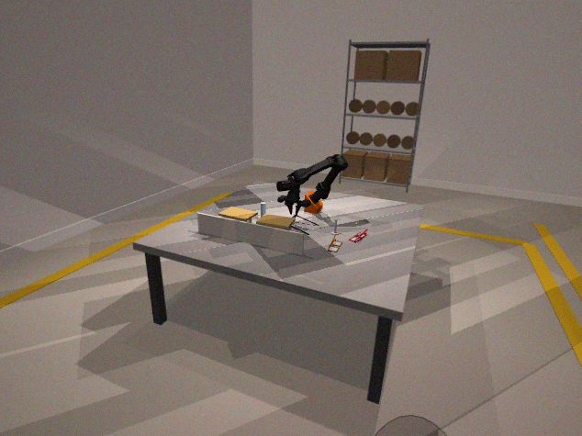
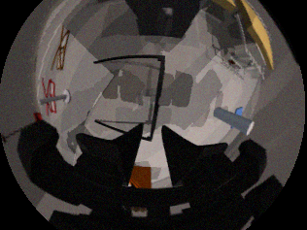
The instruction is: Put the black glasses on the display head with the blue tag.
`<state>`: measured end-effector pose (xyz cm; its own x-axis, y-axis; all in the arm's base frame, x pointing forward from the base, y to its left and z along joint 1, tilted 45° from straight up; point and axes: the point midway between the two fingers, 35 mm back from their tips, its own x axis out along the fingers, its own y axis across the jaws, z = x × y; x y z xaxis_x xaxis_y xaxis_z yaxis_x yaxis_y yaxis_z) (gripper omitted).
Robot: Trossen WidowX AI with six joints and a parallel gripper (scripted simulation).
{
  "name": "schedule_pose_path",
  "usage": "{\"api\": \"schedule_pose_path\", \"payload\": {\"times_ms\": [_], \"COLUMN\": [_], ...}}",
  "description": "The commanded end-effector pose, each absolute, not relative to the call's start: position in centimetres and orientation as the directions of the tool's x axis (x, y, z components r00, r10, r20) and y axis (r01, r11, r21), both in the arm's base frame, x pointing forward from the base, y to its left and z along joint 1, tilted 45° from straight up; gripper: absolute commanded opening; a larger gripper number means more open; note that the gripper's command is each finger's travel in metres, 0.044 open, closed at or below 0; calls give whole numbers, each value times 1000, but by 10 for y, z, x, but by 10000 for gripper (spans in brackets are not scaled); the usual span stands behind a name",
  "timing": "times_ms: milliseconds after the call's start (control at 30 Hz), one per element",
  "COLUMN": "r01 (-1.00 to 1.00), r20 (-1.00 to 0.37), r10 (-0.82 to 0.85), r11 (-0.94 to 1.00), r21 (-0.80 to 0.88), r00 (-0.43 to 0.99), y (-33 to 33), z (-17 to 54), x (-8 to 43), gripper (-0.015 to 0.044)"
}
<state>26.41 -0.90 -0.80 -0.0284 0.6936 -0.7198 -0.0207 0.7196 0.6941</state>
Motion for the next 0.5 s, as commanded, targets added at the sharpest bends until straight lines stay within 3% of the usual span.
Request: {"api": "schedule_pose_path", "payload": {"times_ms": [0,467], "r01": [-13,-13], "r20": [-716,-715], "r10": [697,699], "r11": [716,715], "r21": [698,699], "r00": [-31,-31], "y": [-4,12], "z": [-13,-29], "x": [262,260], "gripper": [140,140]}}
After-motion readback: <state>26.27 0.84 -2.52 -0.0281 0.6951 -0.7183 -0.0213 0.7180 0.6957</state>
